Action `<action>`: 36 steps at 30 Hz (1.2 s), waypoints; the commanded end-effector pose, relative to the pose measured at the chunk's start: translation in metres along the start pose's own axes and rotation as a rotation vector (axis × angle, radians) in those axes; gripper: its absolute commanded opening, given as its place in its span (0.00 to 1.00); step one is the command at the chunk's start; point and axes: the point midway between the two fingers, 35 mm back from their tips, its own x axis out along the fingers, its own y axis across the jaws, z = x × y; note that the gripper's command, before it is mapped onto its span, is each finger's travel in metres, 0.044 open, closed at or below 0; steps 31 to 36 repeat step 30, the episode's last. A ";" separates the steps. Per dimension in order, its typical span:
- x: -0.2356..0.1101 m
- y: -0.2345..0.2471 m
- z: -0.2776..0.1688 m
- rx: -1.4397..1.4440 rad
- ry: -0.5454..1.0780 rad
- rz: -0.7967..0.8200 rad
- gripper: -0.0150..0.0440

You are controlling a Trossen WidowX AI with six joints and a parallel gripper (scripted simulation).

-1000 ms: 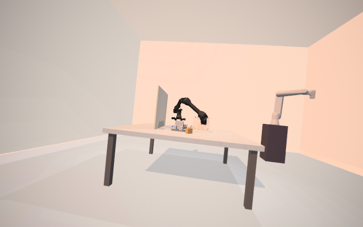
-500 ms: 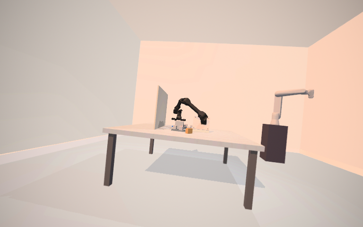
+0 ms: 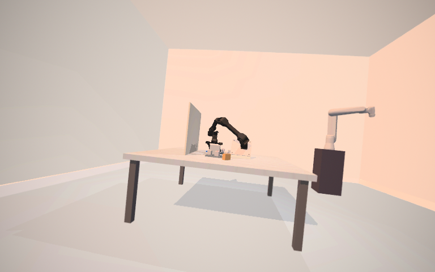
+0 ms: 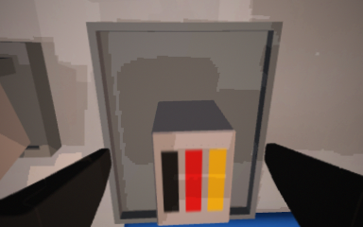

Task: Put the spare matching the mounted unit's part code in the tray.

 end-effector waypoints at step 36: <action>-0.105 0.000 -0.005 0.009 0.013 -0.027 1.00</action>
